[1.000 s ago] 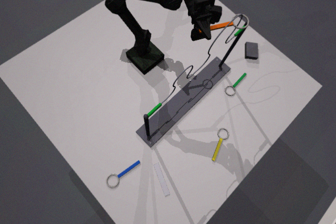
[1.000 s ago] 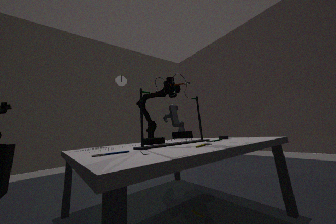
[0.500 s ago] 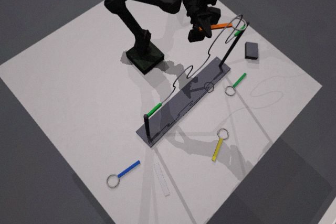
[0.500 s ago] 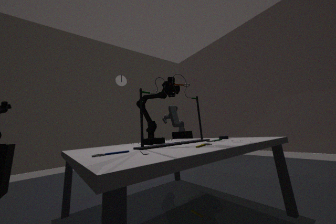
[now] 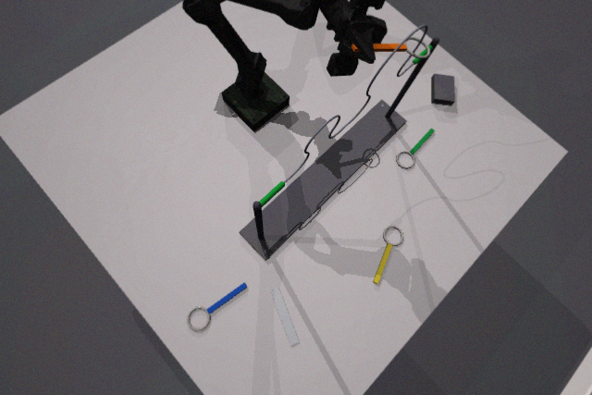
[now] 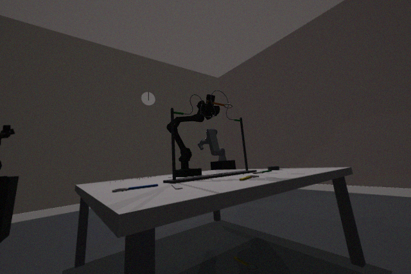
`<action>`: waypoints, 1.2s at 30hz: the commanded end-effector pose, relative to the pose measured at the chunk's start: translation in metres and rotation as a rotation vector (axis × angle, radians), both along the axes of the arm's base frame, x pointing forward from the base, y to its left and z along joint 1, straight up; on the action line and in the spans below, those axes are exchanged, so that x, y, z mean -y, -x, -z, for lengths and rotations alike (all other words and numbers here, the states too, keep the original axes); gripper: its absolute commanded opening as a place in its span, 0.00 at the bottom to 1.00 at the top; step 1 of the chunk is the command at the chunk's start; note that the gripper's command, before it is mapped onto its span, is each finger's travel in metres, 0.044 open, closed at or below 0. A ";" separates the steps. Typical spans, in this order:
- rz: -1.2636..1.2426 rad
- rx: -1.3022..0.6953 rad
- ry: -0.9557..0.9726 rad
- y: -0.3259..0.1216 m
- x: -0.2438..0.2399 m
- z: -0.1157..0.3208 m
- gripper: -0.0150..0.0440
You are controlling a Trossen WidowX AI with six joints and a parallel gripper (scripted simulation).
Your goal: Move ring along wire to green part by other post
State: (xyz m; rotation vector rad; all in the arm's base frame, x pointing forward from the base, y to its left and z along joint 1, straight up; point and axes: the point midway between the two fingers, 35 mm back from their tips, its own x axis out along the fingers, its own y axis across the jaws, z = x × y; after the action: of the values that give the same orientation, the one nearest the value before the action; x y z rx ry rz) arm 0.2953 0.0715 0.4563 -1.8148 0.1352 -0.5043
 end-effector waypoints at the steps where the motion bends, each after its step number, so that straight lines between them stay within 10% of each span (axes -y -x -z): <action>1: -0.001 0.004 0.046 0.000 -0.001 -0.001 0.00; 36: 0.007 0.022 0.217 -0.001 0.009 0.012 0.00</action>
State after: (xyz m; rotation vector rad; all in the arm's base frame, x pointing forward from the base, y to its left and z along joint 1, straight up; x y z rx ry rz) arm 0.2974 0.0651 0.4474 -2.0421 0.0737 -0.5643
